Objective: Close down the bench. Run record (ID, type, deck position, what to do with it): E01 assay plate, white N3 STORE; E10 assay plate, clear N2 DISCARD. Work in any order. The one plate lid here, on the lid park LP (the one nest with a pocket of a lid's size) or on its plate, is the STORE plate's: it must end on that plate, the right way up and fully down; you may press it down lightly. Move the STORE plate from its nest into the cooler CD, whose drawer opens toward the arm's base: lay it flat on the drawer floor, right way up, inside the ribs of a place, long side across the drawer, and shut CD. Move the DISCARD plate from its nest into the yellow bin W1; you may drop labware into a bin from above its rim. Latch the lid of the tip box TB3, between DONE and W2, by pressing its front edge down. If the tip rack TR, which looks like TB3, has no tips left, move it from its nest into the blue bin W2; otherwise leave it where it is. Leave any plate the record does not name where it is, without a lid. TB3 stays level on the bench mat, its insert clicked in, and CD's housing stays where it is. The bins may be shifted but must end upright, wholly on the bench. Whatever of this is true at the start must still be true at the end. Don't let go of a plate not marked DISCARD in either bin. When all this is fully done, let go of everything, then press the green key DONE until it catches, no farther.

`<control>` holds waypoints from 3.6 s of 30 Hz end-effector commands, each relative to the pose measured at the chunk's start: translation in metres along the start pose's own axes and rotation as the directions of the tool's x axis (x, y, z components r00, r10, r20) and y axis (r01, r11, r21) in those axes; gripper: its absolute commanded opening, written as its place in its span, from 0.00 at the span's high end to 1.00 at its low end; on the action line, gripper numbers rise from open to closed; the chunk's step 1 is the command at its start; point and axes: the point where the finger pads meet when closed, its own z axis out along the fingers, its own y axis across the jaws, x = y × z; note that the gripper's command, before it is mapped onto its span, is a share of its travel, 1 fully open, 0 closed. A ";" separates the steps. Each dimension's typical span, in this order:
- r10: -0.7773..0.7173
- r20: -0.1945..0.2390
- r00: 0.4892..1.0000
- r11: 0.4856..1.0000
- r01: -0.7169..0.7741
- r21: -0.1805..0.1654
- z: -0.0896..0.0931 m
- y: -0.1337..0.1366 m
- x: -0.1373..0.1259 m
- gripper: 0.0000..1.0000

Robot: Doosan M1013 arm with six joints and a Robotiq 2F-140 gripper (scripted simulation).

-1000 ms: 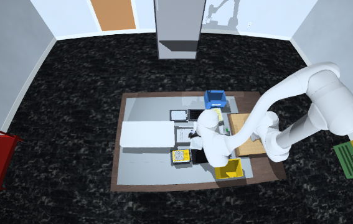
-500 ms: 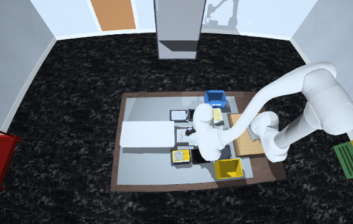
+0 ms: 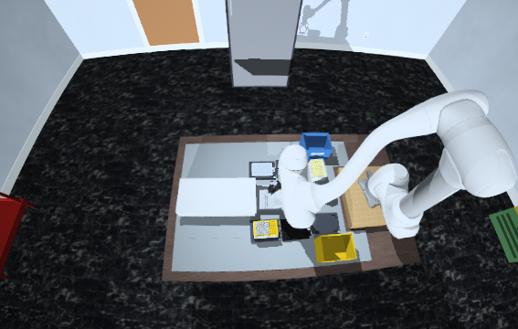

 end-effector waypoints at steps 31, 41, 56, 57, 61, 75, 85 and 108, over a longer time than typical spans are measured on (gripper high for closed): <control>0.000 0.000 1.000 1.000 0.000 0.000 0.007 0.019 -0.032 1.00; 0.000 0.000 1.000 1.000 0.000 0.000 0.017 0.018 -0.031 1.00; 0.000 0.000 1.000 1.000 0.000 0.000 0.036 0.018 -0.031 1.00; 0.000 0.000 1.000 1.000 0.000 0.000 0.036 0.018 -0.031 1.00; 0.000 0.000 1.000 1.000 0.000 0.000 0.041 0.018 -0.031 1.00; 0.000 0.000 1.000 1.000 0.000 0.000 0.057 0.018 -0.031 1.00; 0.000 0.000 1.000 1.000 0.000 0.000 0.071 0.018 -0.031 1.00; 0.000 0.000 1.000 1.000 0.000 0.000 0.096 0.018 -0.031 1.00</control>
